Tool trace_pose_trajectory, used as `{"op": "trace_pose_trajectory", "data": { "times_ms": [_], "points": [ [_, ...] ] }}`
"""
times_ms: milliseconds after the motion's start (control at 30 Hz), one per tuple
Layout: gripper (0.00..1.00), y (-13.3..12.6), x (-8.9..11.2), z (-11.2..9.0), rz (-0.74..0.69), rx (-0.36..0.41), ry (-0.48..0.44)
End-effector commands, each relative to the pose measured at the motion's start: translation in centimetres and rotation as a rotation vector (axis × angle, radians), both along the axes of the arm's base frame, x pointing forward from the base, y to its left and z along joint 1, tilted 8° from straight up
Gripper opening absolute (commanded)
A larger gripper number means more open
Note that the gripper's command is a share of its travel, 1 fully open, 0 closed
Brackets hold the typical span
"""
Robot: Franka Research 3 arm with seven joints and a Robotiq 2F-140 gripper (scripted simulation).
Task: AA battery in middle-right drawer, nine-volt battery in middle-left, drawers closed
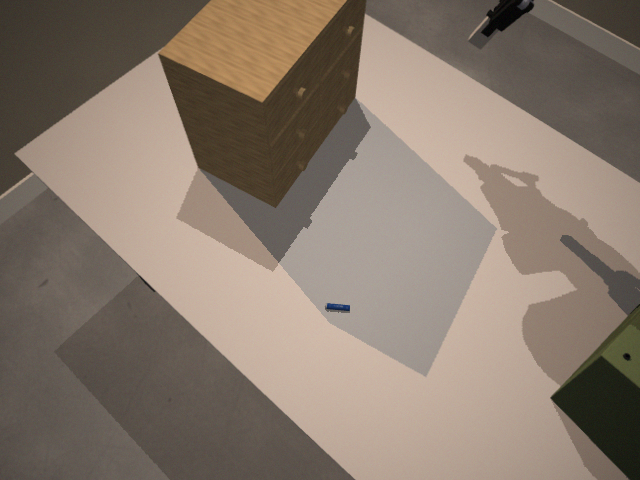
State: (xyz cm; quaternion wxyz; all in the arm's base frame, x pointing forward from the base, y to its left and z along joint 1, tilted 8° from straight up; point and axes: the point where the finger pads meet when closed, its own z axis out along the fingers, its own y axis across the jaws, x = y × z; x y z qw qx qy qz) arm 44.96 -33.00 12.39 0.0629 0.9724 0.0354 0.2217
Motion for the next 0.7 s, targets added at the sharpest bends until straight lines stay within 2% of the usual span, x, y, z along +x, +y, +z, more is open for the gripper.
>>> {"op": "trace_pose_trajectory", "data": {
  "times_ms": [0, 333, 667],
  "points": [
    [0.00, 1.6, -1.6, -1.4, -0.055, 0.089, 0.071],
    [0.00, 1.8, -3.7, 0.1, -0.074, 0.086, 0.286],
    [0.00, 1.8, -4.0, 0.4, -0.078, 0.084, 0.316]
  ]
}}
